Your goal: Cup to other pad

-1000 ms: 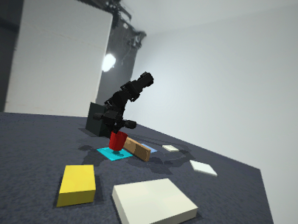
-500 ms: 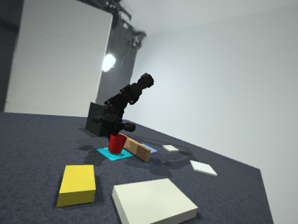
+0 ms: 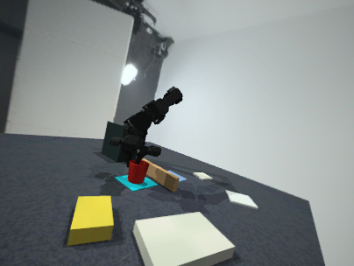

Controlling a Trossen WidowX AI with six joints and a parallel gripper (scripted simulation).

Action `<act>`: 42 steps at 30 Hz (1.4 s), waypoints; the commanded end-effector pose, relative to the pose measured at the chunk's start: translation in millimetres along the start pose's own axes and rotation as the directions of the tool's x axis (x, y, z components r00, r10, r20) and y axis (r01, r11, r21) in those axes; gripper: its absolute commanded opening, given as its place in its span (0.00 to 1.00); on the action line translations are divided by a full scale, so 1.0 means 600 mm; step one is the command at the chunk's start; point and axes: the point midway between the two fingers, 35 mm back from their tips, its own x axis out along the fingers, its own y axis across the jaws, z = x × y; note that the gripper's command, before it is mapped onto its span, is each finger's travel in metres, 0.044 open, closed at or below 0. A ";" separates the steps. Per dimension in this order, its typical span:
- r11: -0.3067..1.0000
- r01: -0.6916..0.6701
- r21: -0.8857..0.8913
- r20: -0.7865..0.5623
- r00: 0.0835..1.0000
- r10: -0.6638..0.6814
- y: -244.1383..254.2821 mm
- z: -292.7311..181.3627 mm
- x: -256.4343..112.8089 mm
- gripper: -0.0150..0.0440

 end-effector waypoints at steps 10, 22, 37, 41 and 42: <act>1.000 0.001 0.001 -0.001 1.000 -0.001 0.001 0.001 -0.020 0.47; 1.000 0.001 0.005 -0.004 1.000 -0.001 0.000 0.001 -0.054 0.47; 1.000 -0.006 0.015 -0.012 1.000 0.007 -0.003 -0.004 -0.077 0.60; 1.000 -0.006 0.015 -0.012 1.000 0.007 -0.003 -0.004 -0.077 0.78; 1.000 -0.006 0.015 -0.012 1.000 0.007 -0.003 -0.004 -0.077 0.83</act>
